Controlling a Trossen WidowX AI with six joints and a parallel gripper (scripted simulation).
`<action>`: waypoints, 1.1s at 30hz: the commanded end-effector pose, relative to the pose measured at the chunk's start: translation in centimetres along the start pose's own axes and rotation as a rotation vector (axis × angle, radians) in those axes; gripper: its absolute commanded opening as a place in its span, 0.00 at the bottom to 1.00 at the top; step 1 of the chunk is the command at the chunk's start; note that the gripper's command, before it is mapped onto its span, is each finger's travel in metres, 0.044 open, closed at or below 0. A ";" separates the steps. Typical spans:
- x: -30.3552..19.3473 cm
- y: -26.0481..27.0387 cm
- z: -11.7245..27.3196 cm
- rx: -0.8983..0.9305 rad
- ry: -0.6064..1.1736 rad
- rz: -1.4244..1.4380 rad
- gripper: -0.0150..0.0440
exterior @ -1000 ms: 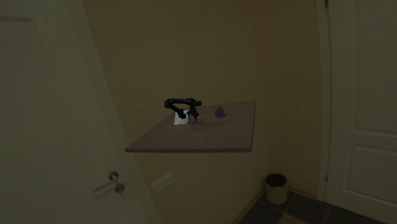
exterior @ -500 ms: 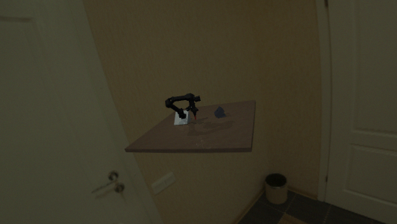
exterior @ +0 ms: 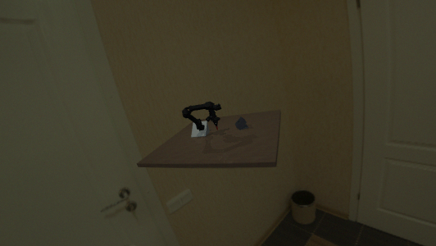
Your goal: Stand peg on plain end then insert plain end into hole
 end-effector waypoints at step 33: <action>-7.2 -3.3 0.4 0.083 0.226 0.263 0.25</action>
Point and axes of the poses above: the point midway between the two fingers, 35 mm back from their tips, its own z axis back along the fingers, its own y axis across the jaws, x = y × z, the point moved 2 cm from there along z, back along the fingers, and after that the axes turned 9 degrees about -z, right-handed, at the moved point
